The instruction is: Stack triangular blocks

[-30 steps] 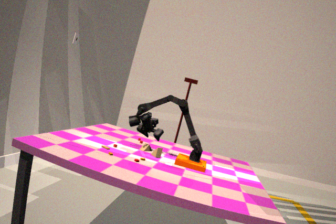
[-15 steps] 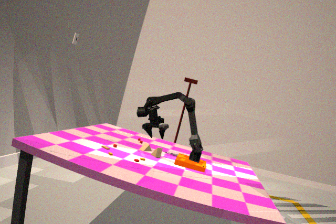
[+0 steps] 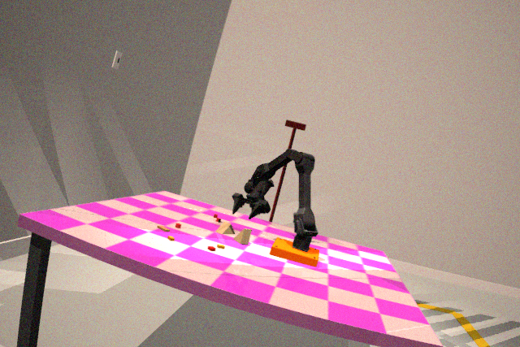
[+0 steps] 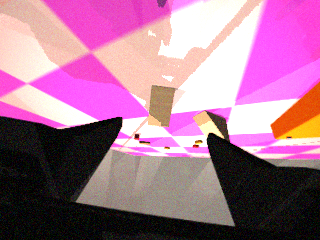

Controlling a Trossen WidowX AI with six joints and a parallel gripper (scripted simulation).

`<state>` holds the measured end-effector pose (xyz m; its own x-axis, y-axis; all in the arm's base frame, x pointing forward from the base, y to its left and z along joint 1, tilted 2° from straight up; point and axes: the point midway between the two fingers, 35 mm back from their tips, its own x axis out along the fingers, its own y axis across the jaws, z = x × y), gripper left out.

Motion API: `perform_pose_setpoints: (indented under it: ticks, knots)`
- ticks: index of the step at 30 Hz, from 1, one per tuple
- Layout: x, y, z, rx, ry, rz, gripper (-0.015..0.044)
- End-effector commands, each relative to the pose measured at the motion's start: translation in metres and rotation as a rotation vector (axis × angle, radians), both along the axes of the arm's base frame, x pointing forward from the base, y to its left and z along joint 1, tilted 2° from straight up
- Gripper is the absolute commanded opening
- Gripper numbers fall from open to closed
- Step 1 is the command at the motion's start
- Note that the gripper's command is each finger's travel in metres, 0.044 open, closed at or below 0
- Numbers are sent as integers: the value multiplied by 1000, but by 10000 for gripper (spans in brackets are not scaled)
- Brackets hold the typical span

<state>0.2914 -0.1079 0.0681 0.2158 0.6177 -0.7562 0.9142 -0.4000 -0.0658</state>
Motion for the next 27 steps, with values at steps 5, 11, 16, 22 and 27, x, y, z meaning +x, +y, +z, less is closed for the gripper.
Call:
perform_pose_setpoints:
  ticks: [5, 11, 16, 22, 27]
  knots:
    - [3, 0, 4, 39, -88, -3, 440]
    - [18, 24, -27, 36, -87, -4, 440]
    - [29, 56, -58, 42, -89, -4, 440]
    - [31, 65, -66, 45, -90, -3, 440]
    - [31, 65, -66, 45, -90, -3, 440]
